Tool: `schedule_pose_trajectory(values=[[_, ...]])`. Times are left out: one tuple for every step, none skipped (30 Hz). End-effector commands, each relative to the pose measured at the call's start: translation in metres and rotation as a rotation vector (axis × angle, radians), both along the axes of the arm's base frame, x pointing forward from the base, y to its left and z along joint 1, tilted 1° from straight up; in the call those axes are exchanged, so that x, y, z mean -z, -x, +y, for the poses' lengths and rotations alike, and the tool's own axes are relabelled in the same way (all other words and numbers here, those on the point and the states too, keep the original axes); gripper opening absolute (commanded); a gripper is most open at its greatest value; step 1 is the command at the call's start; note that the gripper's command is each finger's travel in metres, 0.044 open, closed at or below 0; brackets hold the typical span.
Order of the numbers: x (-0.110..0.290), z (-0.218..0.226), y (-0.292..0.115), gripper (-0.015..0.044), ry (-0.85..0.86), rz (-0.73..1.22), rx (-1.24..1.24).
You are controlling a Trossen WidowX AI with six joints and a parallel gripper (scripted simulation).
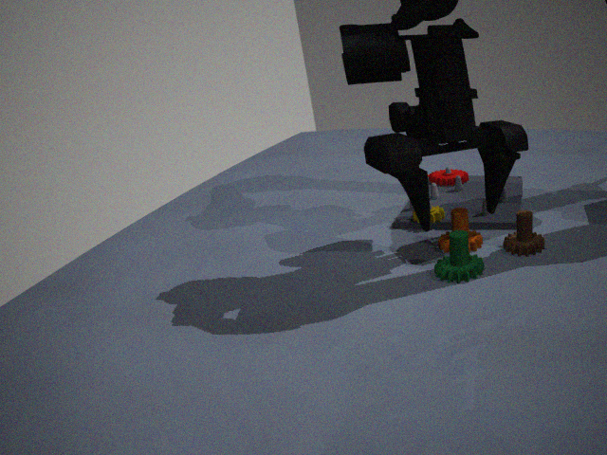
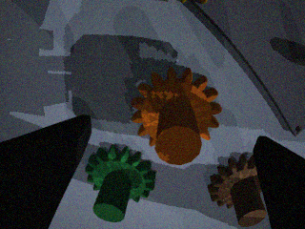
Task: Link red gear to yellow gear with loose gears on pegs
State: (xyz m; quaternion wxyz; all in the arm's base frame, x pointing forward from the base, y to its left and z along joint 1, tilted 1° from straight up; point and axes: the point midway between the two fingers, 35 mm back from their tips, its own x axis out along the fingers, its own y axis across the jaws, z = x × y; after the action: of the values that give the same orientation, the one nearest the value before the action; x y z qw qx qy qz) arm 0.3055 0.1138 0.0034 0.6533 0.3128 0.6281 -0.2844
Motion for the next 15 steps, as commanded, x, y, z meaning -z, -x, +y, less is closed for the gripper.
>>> schedule_pose_trajectory(values=[[0.0012, -0.0006, -0.0001, 0.0361, 0.003, 0.0, 0.005], [0.0012, -0.0006, -0.0001, 0.0335, 0.003, 0.0, 0.005], [0.0012, -0.0006, -0.0001, 0.0309, 0.003, 0.0, 0.005], [0.0012, -0.0006, -0.0001, 0.0282, 0.003, 0.0, 0.005], [0.0012, -0.0006, -0.0001, 0.0256, 0.003, 0.0, 0.005], [0.0012, -0.0006, -0.0001, 0.023, 0.003, 0.0, 0.005], [0.0012, -0.0006, -0.0001, 0.0204, 0.003, 0.0, 0.005], [0.0012, -0.0006, -0.0001, 0.0177, 0.003, 0.0, 0.005], [0.0012, -0.0006, -0.0001, 0.0151, 0.003, 0.0, 0.005], [0.0012, -0.0006, -0.0001, 0.0125, 0.003, 0.0, 0.005], [0.0012, -0.0006, -0.0001, 0.0099, 0.003, 0.0, 0.005], [0.0012, -0.0006, -0.0001, 0.0072, 0.003, 0.0, 0.005], [0.0012, -0.0006, -0.0001, 0.0066, 0.003, 0.0, 0.005], [0.0012, -0.0006, -0.0001, 0.0059, 0.003, 0.0, 0.005], [0.0012, -0.0006, -0.0001, 0.0053, 0.003, 0.0, 0.005]])
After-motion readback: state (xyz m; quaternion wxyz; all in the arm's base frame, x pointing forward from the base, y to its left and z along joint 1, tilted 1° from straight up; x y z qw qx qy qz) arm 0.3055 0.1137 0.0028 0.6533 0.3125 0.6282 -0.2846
